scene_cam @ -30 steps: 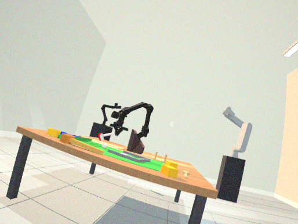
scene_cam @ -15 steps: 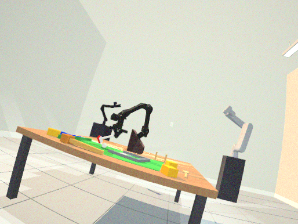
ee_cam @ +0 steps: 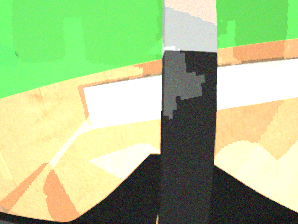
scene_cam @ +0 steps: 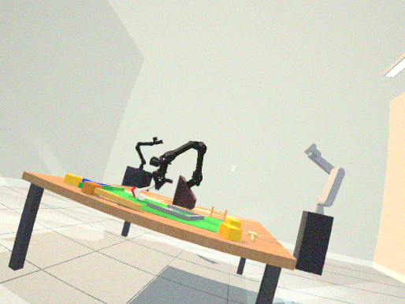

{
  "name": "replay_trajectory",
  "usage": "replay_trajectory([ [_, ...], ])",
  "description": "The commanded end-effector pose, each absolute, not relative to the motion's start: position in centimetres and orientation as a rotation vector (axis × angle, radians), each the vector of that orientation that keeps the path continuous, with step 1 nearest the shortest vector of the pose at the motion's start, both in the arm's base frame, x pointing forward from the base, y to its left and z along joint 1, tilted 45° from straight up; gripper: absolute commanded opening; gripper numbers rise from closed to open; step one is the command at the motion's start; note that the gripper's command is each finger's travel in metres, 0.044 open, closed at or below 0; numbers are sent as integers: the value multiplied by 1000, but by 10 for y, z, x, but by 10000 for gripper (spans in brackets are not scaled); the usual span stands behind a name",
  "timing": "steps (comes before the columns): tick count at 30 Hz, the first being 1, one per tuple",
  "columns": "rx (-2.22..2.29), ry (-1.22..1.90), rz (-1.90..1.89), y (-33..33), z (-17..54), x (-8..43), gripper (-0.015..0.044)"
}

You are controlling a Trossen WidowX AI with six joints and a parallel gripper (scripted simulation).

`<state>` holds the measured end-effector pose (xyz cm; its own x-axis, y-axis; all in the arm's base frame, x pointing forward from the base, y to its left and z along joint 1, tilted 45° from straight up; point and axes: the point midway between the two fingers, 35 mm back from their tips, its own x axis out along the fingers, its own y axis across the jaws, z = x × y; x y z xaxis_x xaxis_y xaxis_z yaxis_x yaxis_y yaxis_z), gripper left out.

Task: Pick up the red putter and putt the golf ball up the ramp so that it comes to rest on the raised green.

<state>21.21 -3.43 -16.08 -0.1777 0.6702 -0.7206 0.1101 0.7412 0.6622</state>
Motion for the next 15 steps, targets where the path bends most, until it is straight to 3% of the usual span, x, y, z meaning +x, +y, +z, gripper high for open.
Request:
replay_trajectory([
  [1,624,1701,561,-35,-160,213,0],
  [15,634,1699,556,-53,-181,208,0],
])
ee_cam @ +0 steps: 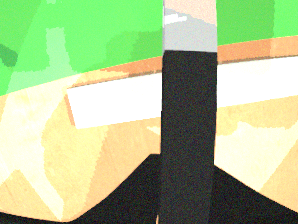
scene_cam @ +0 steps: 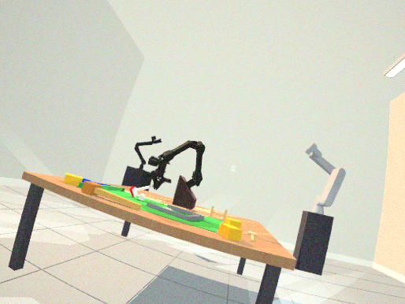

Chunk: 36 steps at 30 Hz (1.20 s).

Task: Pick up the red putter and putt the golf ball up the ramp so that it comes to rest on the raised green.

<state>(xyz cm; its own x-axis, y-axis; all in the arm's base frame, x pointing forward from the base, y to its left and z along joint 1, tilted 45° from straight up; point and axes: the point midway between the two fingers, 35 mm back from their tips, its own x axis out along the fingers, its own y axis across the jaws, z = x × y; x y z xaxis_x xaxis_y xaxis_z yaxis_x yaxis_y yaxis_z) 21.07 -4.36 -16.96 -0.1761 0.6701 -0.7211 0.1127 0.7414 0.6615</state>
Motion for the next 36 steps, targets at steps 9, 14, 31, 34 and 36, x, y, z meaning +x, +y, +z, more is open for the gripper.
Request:
replay_trajectory([
  [9,639,1703,553,-53,-180,207,0],
  [14,636,1702,547,-41,-168,214,0],
  [31,643,1699,563,48,-90,225,0],
  [34,642,1699,562,41,-84,228,0],
  [36,641,1699,561,34,-77,230,0],
])
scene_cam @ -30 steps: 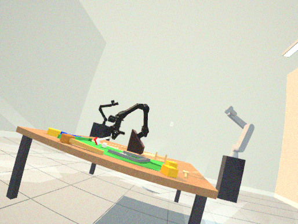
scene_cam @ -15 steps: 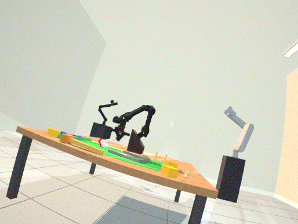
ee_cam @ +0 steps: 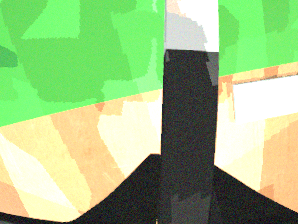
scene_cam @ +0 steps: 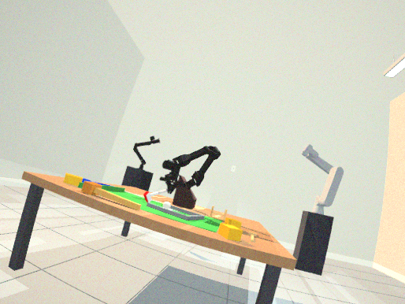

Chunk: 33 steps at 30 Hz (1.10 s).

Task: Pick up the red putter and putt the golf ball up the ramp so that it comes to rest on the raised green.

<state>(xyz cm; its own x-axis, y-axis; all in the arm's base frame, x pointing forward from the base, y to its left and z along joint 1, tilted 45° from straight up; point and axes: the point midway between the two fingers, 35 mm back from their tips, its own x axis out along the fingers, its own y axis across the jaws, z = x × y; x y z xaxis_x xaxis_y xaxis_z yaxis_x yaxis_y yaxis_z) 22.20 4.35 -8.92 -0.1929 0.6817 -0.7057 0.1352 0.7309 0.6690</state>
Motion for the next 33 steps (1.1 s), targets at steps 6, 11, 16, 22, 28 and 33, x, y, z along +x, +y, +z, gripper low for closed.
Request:
replay_trajectory([
  [6,641,1700,561,9,-51,236,0],
  [11,641,1700,561,7,-48,236,0],
  [16,654,1709,558,12,-56,233,0],
  [22,654,1709,558,12,-56,233,0],
  [28,654,1709,558,12,-56,233,0],
  [33,654,1709,558,12,-56,233,0],
])
